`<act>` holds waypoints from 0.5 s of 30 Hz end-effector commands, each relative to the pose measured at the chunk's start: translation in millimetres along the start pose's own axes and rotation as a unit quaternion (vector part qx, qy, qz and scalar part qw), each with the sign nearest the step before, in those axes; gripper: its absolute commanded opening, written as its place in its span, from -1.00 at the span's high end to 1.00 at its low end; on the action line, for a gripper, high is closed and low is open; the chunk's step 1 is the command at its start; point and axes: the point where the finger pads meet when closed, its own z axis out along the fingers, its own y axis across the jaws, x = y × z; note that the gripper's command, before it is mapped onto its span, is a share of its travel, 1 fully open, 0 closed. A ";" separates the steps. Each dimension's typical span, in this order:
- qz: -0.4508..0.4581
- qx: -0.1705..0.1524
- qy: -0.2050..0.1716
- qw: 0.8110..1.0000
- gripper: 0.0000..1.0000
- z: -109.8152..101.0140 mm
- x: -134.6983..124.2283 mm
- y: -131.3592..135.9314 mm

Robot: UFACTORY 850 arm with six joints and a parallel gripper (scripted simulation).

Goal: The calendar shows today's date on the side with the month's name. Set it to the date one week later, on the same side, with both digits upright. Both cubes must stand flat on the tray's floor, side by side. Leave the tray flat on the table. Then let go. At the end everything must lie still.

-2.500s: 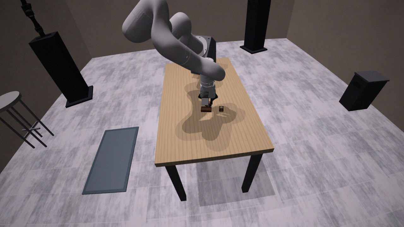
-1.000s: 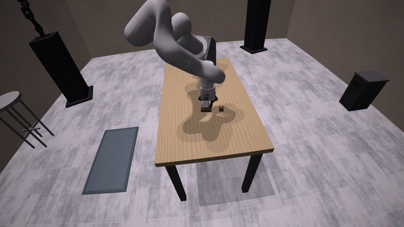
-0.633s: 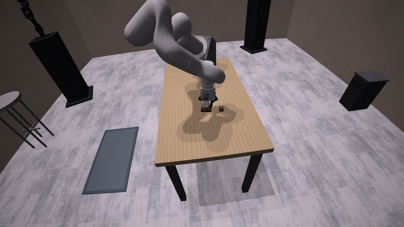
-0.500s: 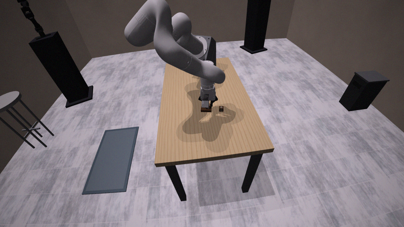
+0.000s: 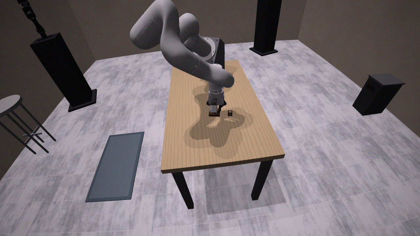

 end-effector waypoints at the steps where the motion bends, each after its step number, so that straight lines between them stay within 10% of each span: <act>1: 0.000 0.000 0.000 1.000 0.47 2.2 0.2 -0.2; 15: 0.000 0.000 0.000 1.000 0.47 4.4 0.2 -0.2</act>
